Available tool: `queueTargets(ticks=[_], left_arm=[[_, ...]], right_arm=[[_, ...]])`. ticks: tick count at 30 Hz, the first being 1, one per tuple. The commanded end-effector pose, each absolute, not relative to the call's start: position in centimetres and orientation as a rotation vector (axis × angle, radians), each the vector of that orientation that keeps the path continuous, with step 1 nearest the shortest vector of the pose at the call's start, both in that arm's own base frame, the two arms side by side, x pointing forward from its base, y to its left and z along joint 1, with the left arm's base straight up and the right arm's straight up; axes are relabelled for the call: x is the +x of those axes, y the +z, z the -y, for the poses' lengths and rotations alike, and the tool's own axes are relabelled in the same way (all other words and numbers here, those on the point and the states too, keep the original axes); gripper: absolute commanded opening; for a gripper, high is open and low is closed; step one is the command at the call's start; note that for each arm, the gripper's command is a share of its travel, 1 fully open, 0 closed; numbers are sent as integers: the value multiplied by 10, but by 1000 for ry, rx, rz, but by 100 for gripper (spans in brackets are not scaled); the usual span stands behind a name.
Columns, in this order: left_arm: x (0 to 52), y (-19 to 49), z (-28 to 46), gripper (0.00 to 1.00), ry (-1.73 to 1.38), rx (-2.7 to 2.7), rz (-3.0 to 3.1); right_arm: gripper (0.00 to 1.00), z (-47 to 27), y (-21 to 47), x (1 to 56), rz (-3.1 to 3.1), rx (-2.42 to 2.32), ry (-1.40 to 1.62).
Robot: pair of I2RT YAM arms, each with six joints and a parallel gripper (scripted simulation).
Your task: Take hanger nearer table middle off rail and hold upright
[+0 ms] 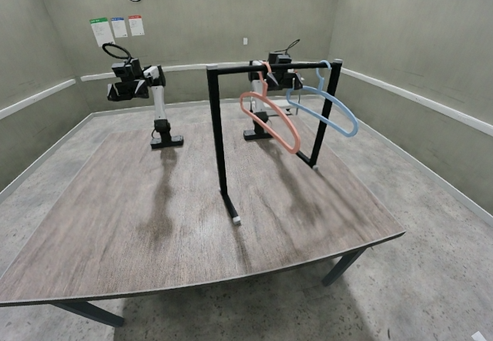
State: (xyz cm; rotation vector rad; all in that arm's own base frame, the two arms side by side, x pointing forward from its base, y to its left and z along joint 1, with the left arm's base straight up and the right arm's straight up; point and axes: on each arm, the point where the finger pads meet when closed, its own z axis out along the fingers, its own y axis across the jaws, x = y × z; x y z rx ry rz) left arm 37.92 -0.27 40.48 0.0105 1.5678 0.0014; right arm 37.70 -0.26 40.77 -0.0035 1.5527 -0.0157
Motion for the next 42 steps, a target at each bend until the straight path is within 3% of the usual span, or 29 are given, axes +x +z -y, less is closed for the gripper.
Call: queueTargets(ticks=[1, 17, 18, 32, 42], left_arm=[[377, 412, 3, 100, 1, 9, -1549], [377, 412, 3, 100, 1, 9, -1549], [377, 417, 11, 54, 9, -18, -1586], [341, 450, 116, 54, 135, -214, -1910], [335, 458, 136, 54, 144, -224, -1911]], right_arm=[[100, 2, 414, 375, -1536, -5, -16], [100, 2, 414, 375, -1536, -5, -16], [100, 2, 414, 375, -1536, -5, -16], [100, 2, 414, 375, -1536, -5, -16], [100, 2, 414, 375, -1536, -5, -16]])
